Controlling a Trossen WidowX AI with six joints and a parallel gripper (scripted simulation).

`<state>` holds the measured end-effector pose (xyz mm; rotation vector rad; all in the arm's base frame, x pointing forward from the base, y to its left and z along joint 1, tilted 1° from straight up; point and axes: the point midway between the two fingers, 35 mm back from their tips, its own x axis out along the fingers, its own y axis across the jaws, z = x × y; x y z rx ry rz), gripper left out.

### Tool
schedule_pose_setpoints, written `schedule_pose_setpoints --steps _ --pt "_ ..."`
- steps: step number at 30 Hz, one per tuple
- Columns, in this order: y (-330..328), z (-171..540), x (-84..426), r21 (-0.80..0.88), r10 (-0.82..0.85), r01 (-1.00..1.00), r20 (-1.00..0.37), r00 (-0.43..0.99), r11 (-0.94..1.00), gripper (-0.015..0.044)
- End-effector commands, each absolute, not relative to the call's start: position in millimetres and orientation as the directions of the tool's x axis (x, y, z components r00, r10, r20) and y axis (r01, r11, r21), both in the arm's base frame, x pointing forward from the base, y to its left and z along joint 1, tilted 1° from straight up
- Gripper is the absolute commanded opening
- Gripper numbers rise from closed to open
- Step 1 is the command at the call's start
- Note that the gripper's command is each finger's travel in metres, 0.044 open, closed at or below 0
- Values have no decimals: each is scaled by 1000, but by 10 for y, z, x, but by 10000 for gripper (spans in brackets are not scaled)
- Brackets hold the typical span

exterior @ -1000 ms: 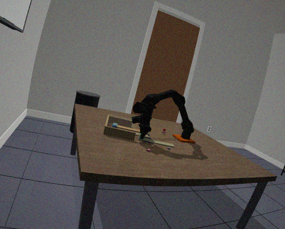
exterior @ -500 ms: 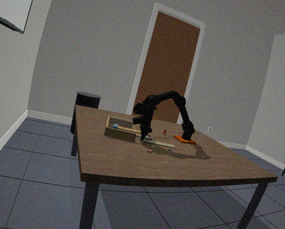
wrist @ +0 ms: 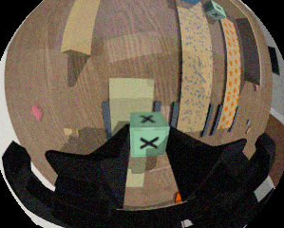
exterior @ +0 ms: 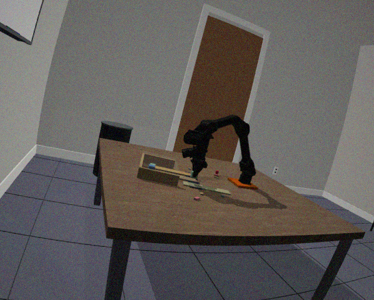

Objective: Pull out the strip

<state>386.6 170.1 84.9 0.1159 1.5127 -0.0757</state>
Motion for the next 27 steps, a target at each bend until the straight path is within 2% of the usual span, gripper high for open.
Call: schedule_pose_setpoints --steps 1,9,27 --pt "1630 914 3697 28 23 117 -999 47 993 0" --pt "1588 944 3601 28 23 117 -999 46 993 0" --pt "1339 930 3039 25 21 117 -999 41 993 0"
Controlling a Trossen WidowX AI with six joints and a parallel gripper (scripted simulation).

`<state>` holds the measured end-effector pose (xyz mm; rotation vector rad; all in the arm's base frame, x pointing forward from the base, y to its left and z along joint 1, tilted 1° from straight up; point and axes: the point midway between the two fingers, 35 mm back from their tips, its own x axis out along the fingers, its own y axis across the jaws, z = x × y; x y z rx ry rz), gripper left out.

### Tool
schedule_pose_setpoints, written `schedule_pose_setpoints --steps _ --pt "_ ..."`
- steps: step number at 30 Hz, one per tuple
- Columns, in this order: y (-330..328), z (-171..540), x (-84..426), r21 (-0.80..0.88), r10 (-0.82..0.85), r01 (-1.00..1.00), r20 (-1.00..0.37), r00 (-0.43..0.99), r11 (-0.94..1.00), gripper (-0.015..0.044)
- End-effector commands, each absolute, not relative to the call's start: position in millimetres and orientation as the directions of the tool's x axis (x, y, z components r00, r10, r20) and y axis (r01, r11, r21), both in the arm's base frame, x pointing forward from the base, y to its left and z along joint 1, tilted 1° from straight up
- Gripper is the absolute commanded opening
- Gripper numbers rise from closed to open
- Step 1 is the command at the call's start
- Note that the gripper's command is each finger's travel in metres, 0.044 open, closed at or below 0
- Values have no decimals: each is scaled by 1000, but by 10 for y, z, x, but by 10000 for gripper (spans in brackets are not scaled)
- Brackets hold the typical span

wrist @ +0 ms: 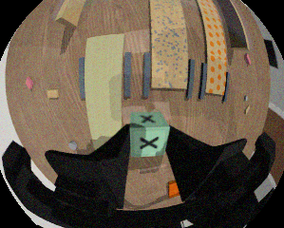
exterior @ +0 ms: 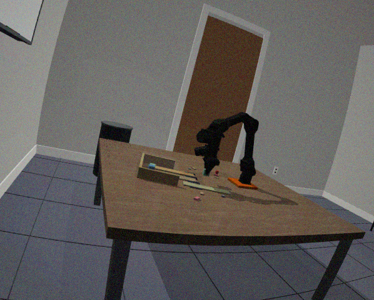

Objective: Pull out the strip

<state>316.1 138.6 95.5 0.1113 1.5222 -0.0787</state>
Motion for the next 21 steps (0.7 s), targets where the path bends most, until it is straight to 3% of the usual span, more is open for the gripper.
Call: schedule_pose_setpoints --steps 1,21 --pt "1325 925 3006 25 21 117 -999 41 993 0" --pt "1208 1238 2744 24 20 117 -999 39 993 0"
